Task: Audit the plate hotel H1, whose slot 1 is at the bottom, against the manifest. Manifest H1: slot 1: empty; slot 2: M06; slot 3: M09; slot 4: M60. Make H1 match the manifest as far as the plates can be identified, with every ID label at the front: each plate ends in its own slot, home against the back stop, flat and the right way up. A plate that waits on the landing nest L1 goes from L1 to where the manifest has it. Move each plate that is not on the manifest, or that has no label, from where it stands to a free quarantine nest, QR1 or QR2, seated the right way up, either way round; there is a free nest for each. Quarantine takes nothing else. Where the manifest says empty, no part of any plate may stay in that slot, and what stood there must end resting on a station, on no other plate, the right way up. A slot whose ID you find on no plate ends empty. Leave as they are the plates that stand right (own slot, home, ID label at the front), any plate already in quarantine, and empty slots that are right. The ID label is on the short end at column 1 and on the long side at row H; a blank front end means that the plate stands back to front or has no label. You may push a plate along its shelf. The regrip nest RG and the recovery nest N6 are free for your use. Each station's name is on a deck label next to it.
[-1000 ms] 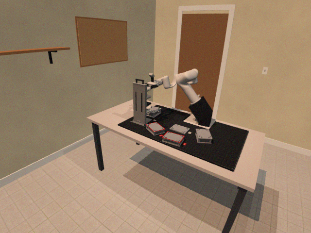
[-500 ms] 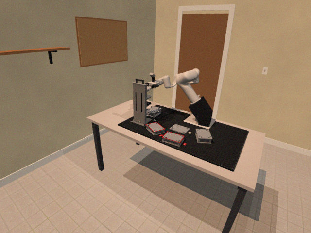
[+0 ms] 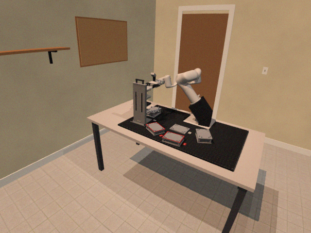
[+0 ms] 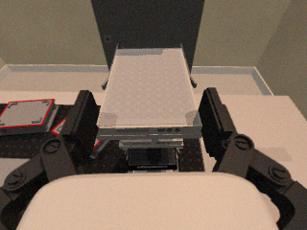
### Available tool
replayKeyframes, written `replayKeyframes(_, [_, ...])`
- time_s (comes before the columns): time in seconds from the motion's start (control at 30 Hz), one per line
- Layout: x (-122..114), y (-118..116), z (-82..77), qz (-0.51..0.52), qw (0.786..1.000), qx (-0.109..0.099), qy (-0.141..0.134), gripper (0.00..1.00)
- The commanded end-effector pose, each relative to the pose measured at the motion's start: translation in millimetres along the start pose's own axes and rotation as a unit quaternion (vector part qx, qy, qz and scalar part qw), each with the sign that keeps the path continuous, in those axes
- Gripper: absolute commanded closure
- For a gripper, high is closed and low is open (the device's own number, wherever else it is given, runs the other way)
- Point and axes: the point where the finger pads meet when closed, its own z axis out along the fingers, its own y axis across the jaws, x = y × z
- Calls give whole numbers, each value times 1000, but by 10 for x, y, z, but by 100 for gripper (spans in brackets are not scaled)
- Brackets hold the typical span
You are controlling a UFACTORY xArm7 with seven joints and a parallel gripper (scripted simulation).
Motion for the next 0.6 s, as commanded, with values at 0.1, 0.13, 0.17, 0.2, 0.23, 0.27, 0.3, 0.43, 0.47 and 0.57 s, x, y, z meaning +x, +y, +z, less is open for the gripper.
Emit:
replayKeyframes(0.1, [4, -2, -100, -1, 1000, 0, 0, 100])
replayKeyframes(0.13, [4, -2, -117, -1, 1000, 0, 0, 100])
replayKeyframes(0.17, [4, -2, -134, -1, 1000, 0, 0, 100])
replayKeyframes(0.2, [4, -2, -150, -1, 1000, 0, 0, 100])
replayKeyframes(0.23, [4, -2, -150, -1, 1000, 0, 0, 100])
replayKeyframes(0.27, [4, -2, -150, -1, 1000, 0, 0, 100])
replayKeyframes(0.3, [4, -2, -167, -1, 1000, 0, 0, 100])
replayKeyframes(0.43, [4, -2, -234, -1, 1000, 0, -1, 100])
replayKeyframes(0.47, [4, -2, -251, -1, 1000, 0, -1, 100])
replayKeyframes(0.57, [4, -2, -301, -1, 1000, 0, -1, 100])
